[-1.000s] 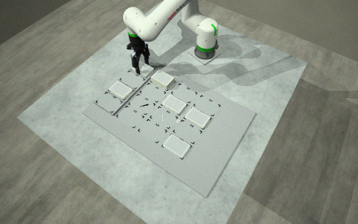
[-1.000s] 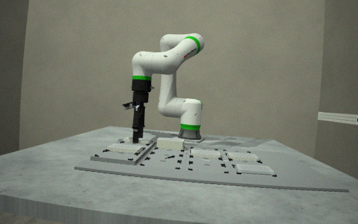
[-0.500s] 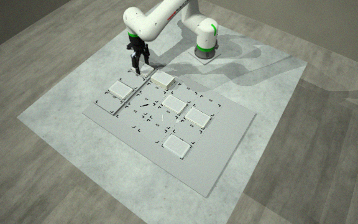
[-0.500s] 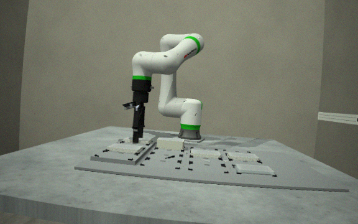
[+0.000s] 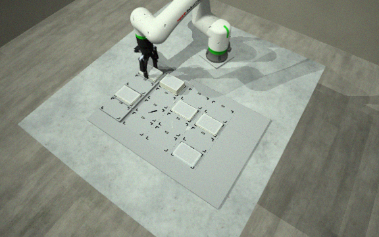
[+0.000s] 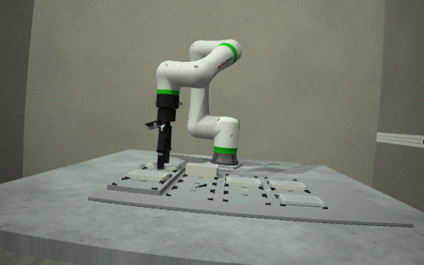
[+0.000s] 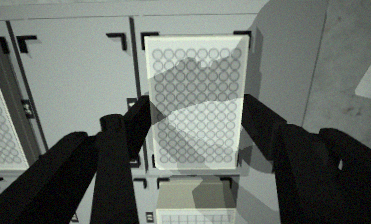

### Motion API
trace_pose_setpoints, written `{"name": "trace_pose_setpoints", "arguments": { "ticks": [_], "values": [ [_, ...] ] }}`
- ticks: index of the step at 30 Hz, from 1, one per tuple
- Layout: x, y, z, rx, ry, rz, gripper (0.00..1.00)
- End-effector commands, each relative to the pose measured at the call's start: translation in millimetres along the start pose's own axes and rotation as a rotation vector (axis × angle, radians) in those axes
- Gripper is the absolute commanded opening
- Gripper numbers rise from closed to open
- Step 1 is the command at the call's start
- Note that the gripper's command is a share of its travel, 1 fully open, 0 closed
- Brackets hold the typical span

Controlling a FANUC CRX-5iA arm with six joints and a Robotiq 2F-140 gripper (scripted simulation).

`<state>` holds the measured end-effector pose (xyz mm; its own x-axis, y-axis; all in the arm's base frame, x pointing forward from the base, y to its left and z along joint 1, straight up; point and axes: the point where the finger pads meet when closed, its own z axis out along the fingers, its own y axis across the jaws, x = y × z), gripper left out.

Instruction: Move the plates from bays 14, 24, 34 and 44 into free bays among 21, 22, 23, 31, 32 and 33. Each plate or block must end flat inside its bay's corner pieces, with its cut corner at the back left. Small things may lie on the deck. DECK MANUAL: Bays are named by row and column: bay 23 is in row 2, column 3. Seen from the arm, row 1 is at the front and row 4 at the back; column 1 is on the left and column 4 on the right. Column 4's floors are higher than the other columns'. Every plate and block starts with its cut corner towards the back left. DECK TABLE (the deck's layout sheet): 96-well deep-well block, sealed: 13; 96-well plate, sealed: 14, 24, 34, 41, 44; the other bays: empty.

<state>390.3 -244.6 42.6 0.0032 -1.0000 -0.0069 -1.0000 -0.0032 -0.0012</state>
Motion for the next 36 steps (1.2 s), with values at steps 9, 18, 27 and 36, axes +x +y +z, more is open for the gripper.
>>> {"name": "trace_pose_setpoints", "arguments": {
  "ticks": [9, 18, 27, 36],
  "values": [
    [0.3, -0.5, -0.7, 0.001, 0.001, 0.000, 0.58],
    [0.3, -0.5, -0.7, 0.001, 0.001, 0.000, 0.10],
    [0.3, -0.5, -0.7, 0.001, 0.001, 0.000, 0.10],
    [0.3, -0.5, -0.7, 0.001, 0.001, 0.000, 0.10]
  ]
}}
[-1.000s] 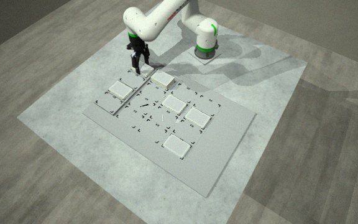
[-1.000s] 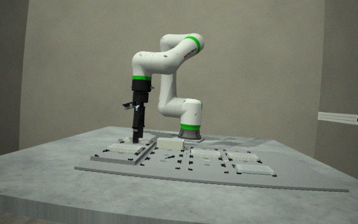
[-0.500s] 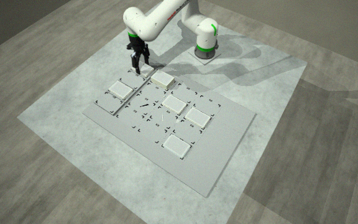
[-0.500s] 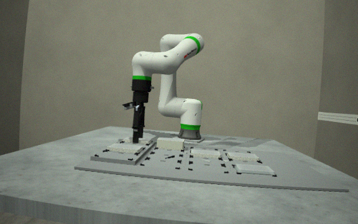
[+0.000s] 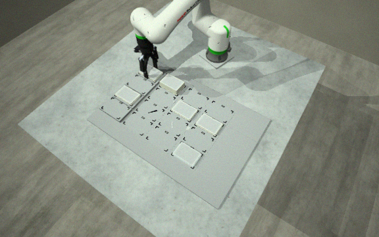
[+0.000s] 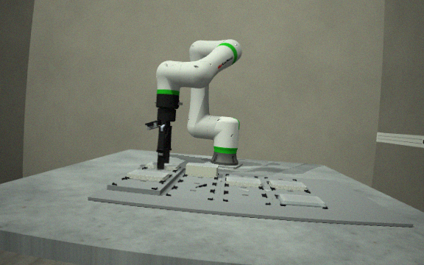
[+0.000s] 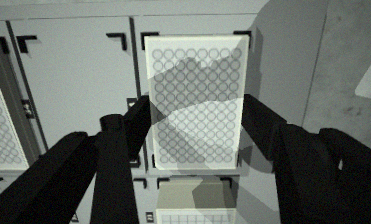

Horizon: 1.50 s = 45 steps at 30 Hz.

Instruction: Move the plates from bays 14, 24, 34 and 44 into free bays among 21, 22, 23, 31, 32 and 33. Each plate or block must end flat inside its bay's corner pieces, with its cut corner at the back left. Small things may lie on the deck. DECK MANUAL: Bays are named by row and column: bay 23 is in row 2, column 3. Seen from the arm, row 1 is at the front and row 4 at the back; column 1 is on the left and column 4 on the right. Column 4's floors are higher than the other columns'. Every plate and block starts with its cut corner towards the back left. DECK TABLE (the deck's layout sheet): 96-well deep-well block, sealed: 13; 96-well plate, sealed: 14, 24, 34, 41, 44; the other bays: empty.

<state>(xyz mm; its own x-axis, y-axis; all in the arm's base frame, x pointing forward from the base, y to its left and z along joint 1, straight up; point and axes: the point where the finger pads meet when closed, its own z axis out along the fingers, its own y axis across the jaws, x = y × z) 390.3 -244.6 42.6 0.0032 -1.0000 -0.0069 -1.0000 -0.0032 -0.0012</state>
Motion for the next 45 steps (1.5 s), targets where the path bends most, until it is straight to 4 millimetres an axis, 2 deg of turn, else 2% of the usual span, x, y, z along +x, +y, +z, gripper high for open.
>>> {"name": "trace_pose_setpoints", "arguments": {
  "ticks": [1, 37, 45],
  "values": [
    [0.4, -0.5, -1.1, 0.001, 0.001, 0.000, 0.10],
    [0.4, -0.5, -10.7, 0.001, 0.001, 0.000, 0.10],
    [0.4, -0.5, -18.7, 0.001, 0.001, 0.000, 0.10]
  ]
}}
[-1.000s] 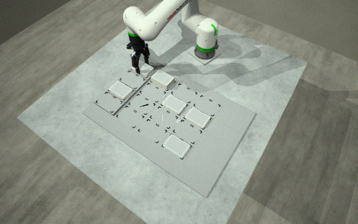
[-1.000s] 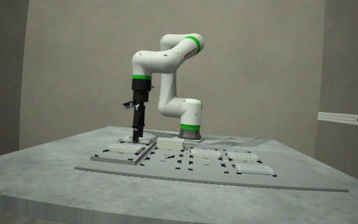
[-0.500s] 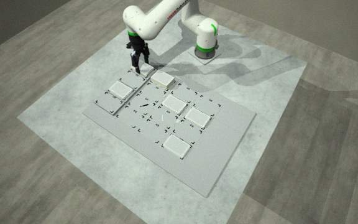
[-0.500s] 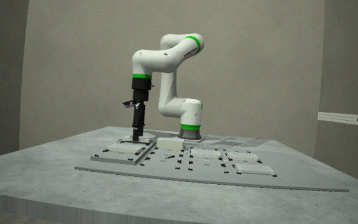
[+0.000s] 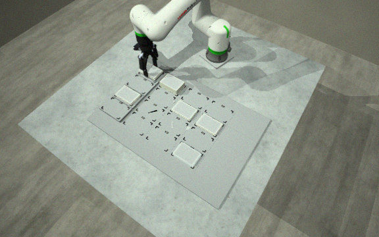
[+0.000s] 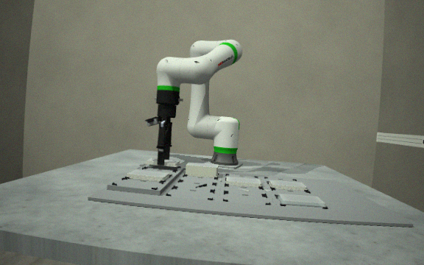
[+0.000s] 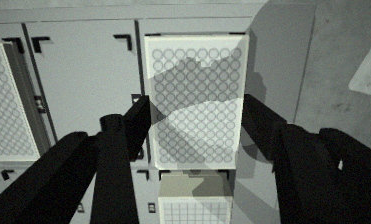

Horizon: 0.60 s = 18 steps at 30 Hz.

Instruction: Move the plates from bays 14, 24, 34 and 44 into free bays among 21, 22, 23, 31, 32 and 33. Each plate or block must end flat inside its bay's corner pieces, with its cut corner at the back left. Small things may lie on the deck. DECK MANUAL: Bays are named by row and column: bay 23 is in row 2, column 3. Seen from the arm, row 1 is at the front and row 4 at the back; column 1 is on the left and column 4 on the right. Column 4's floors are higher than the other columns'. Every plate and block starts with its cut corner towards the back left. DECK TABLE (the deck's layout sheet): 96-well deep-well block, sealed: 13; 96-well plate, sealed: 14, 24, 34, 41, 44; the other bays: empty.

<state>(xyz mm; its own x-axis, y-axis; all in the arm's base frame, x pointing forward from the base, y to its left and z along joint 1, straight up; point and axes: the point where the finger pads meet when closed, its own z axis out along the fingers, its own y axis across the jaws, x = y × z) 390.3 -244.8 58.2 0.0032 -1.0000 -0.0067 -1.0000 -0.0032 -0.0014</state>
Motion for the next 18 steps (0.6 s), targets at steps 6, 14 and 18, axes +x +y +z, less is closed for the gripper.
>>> {"name": "trace_pose_setpoints", "arguments": {
  "ticks": [6, 14, 18],
  "values": [
    [0.3, -0.4, -11.1, 0.001, 0.001, 0.000, 0.10],
    [0.3, -0.4, -19.1, 0.001, 0.001, 0.000, 0.10],
    [0.3, -0.4, -24.4, 0.001, 0.001, 0.000, 0.10]
  ]
}}
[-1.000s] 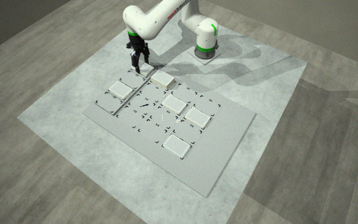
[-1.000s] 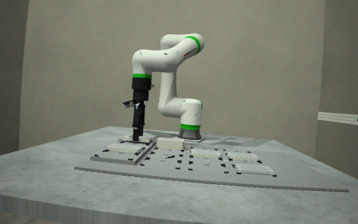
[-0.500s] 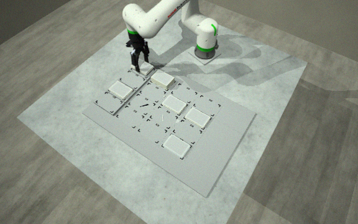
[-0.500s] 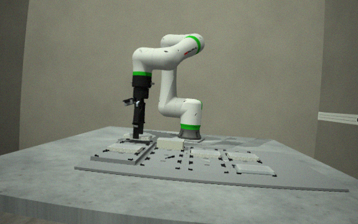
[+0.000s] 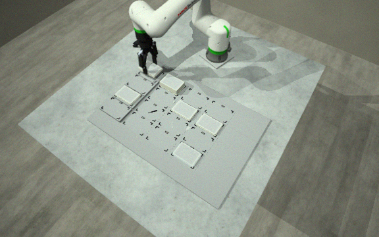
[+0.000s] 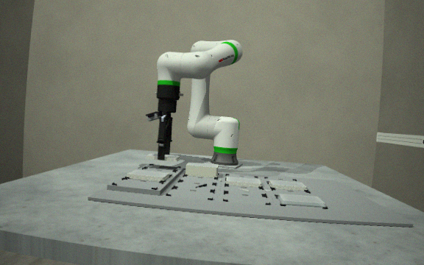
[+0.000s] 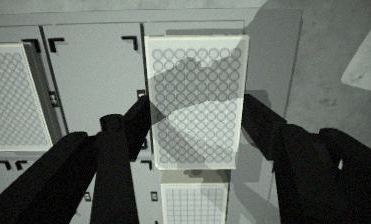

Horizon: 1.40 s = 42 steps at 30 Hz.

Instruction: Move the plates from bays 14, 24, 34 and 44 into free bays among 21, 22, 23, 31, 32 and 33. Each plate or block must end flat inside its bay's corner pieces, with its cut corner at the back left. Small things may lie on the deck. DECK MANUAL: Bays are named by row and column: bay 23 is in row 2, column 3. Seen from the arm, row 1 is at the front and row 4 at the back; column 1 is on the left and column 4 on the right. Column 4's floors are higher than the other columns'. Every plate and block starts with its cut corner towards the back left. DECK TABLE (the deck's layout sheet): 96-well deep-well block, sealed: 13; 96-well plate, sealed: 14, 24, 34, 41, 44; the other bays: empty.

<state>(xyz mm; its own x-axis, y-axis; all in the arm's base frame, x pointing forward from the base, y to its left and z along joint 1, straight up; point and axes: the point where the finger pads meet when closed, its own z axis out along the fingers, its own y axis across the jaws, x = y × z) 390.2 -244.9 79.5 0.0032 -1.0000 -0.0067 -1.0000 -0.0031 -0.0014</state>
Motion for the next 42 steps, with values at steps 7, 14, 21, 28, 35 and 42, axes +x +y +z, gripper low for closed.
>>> {"name": "trace_pose_setpoints", "arguments": {
  "ticks": [7, 14, 21, 28, 35, 42],
  "values": [
    [0.3, -0.4, -12.5, 0.001, 0.001, 0.000, 0.10],
    [0.3, -0.4, -17.7, 0.001, 0.001, 0.000, 0.10],
    [-8.6, -6.3, -17.2, 0.001, 0.001, -0.001, 0.10],
    [-22.0, -15.0, -17.0, 0.001, 0.001, -0.001, 0.10],
    [-35.4, -23.8, -16.9, 0.001, 0.001, -0.001, 0.10],
    [-51.1, -34.0, -16.9, 0.001, 0.001, -0.001, 0.10]
  ]
}}
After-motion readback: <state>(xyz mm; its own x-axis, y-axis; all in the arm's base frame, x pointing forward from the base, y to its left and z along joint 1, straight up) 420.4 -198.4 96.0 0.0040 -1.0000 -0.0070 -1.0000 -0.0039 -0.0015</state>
